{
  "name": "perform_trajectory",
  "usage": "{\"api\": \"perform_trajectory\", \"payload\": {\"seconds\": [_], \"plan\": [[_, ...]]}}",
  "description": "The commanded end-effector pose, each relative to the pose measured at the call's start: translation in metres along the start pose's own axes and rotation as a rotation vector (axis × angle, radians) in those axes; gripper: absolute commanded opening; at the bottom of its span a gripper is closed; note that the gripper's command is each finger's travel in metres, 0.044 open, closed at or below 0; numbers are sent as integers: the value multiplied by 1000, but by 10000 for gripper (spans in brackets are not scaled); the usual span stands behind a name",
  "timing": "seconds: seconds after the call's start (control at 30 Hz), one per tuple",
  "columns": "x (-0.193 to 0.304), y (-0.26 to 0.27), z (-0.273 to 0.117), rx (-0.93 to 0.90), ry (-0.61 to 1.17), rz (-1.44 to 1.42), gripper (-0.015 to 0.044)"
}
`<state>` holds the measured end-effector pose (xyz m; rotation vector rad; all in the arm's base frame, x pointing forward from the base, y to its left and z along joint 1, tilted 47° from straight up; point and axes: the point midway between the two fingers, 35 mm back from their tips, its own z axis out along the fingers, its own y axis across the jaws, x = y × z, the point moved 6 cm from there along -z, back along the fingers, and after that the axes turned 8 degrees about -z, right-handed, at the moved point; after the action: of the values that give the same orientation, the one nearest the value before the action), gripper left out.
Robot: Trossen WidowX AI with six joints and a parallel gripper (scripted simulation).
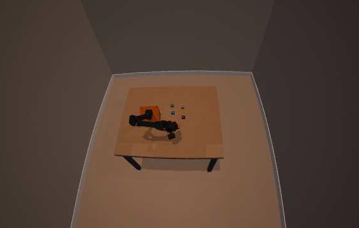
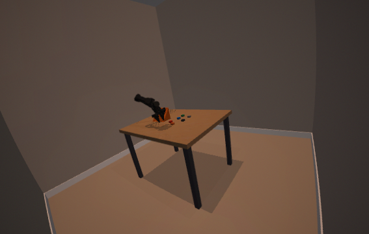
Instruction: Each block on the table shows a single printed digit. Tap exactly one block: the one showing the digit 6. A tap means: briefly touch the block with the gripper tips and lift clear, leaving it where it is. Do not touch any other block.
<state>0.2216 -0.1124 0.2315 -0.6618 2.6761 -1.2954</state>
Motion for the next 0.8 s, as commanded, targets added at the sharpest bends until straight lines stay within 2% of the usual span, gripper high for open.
{"api": "perform_trajectory", "payload": {"seconds": [0.0, 0.2, 0.4, 0.77], "plan": [[-40, 53, -15, -139, 47, 133, 400], [-57, 97, -34, -171, 138, 209, 400], [-63, 136, -57, -105, 230, 283, 400], [-63, 139, -59, -95, 236, 289, 400]]}}
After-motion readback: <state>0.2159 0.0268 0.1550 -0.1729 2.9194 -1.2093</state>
